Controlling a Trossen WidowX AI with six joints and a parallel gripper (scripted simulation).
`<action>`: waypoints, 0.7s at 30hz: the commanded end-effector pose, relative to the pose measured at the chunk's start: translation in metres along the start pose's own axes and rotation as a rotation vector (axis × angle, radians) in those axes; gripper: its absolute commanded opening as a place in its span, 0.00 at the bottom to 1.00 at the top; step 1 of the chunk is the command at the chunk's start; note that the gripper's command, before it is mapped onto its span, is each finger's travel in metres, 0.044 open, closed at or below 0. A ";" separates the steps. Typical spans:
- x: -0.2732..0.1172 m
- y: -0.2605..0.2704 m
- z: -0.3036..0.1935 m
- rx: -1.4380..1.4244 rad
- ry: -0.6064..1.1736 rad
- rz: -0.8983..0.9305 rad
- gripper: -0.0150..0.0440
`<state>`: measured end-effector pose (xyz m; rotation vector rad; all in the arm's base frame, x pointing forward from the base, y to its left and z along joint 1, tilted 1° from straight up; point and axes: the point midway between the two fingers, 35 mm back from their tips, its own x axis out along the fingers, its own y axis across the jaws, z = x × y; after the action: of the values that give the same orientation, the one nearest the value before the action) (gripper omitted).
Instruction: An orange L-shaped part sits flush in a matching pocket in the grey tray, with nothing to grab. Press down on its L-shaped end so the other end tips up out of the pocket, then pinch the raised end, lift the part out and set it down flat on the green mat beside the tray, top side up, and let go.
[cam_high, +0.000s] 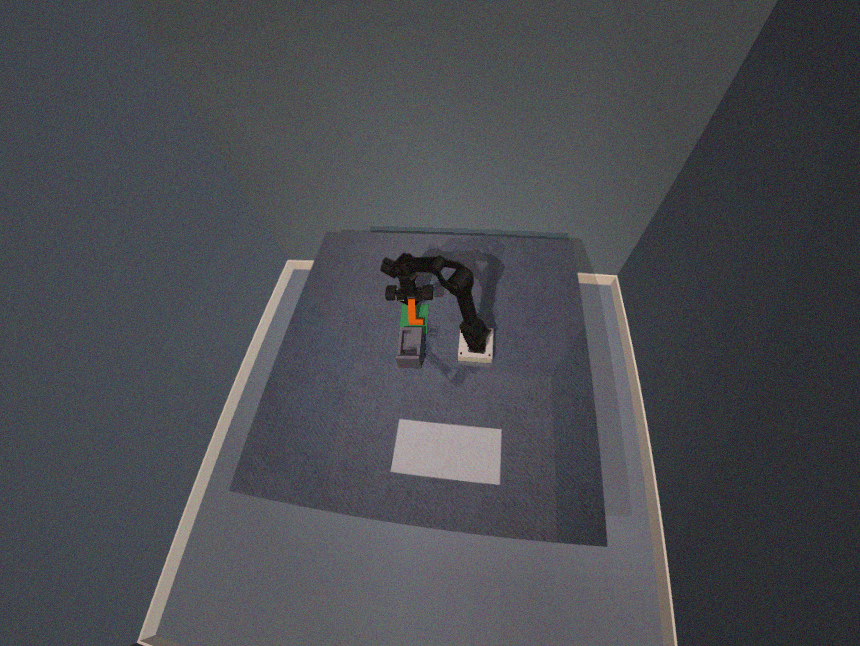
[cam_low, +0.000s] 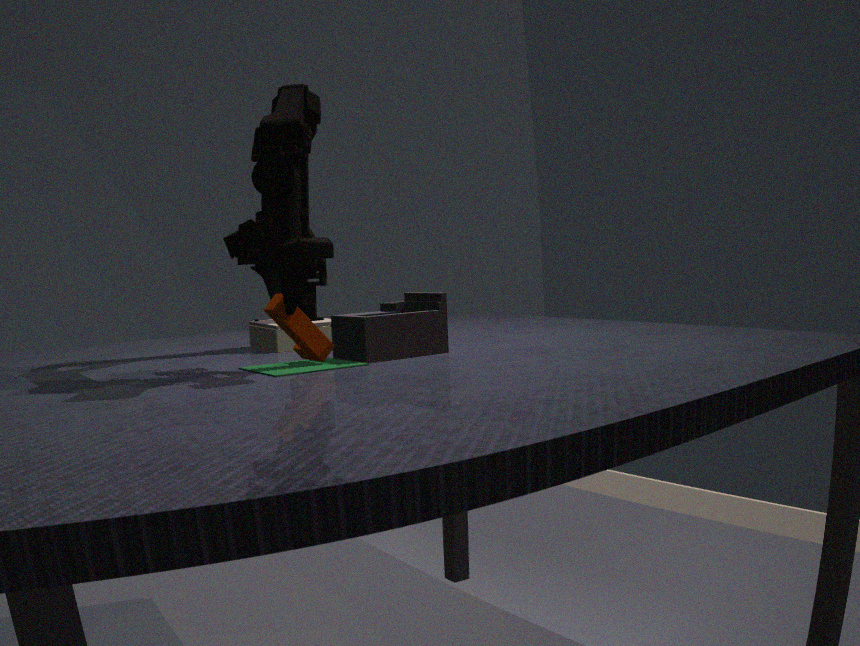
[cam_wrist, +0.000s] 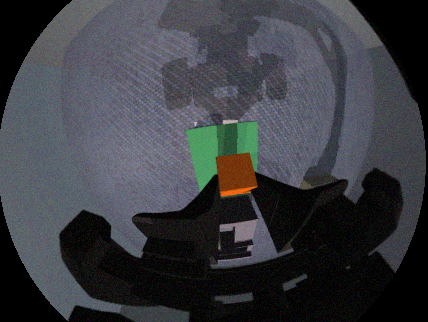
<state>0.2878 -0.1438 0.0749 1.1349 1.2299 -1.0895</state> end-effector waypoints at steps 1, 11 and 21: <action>0.003 -0.001 -0.001 0.000 0.005 -0.003 0.25; 0.003 -0.001 -0.001 0.000 0.005 -0.003 0.25; 0.002 -0.001 -0.001 0.000 0.003 -0.004 0.43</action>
<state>0.2870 -0.1434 0.0729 1.1347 1.2348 -1.0914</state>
